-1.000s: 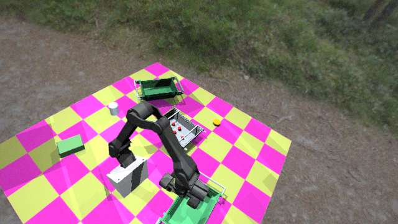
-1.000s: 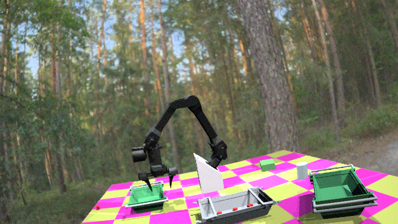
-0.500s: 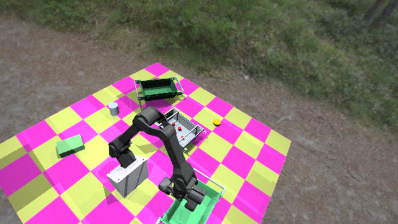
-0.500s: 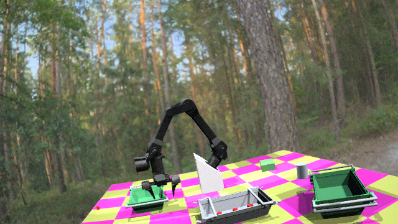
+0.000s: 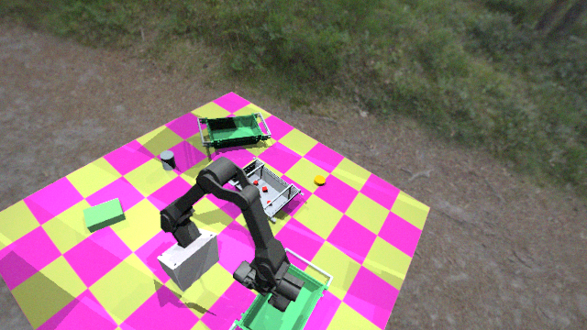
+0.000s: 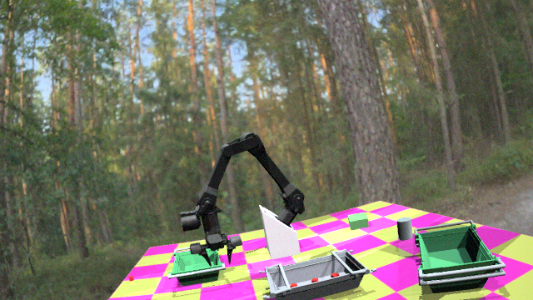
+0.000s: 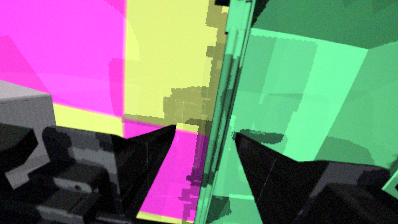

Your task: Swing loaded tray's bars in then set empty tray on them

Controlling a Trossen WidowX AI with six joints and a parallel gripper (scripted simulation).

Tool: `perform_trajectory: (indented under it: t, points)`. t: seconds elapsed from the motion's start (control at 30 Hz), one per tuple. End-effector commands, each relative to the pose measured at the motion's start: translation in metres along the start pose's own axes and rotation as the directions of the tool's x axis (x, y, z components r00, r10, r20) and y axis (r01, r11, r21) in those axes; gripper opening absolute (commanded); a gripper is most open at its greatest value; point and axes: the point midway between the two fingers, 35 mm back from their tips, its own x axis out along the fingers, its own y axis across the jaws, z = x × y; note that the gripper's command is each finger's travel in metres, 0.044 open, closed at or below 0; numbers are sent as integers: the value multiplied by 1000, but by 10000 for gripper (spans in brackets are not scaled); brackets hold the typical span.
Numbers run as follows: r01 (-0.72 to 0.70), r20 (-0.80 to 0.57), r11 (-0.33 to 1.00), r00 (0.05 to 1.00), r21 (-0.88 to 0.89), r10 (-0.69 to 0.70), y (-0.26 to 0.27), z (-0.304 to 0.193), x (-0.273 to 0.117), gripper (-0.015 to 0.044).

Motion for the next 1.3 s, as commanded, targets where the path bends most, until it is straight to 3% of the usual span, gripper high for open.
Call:
perform_trajectory:
  t: [0.0, 1.07, 1.27]
  points:
    - [-1, 5, 1000, 1000, 5, 1, 0, 1, 1, 249]
    - [-1, 5, 1000, 1000, 5, 1, 0, 1, 1, 20]
    - [0, 5, 1000, 1000, 5, 0, -2, 1, -20, 0]
